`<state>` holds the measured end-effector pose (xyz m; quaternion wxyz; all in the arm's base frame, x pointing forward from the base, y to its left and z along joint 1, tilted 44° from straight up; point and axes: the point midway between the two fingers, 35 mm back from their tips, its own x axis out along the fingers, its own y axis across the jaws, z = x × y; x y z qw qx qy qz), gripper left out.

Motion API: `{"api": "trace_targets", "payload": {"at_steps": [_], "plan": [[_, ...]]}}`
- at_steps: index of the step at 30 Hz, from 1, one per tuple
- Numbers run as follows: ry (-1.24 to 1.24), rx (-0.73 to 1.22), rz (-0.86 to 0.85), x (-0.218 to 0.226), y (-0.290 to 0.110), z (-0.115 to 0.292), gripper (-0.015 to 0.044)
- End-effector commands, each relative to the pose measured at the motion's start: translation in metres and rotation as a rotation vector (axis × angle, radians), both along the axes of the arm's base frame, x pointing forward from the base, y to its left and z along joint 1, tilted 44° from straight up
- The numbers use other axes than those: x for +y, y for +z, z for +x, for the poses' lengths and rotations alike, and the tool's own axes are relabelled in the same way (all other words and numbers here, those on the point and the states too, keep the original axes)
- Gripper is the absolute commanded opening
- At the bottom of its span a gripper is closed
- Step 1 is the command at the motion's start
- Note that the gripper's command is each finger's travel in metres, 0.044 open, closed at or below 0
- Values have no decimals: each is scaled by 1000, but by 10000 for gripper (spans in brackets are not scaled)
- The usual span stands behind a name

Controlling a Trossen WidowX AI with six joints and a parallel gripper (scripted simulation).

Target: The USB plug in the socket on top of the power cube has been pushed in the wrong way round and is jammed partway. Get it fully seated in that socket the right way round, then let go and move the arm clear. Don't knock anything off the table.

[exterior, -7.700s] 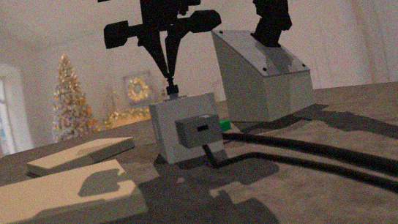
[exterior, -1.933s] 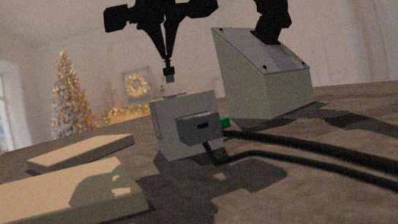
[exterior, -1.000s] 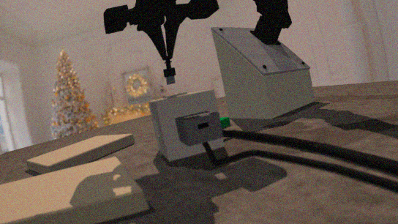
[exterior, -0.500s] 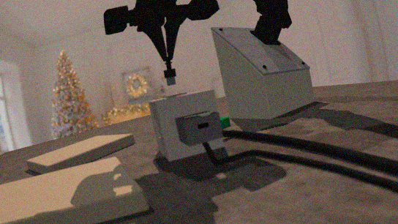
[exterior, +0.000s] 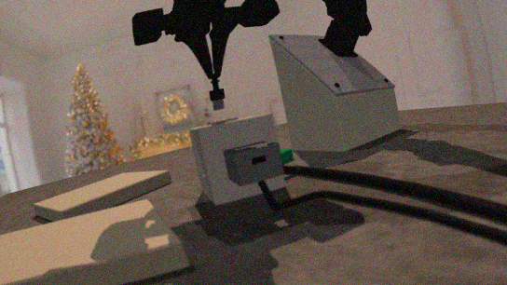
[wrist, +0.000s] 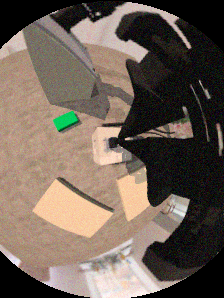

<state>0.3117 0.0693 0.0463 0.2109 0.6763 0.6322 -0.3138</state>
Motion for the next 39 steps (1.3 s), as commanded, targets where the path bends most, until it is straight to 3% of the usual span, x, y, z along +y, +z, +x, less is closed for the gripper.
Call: {"api": "trace_targets", "payload": {"at_steps": [1, 39], "plan": [[-3, 2, 6, 1, 0, 0, 0], [-7, -2, 36, 5, -2, 1, 0]]}}
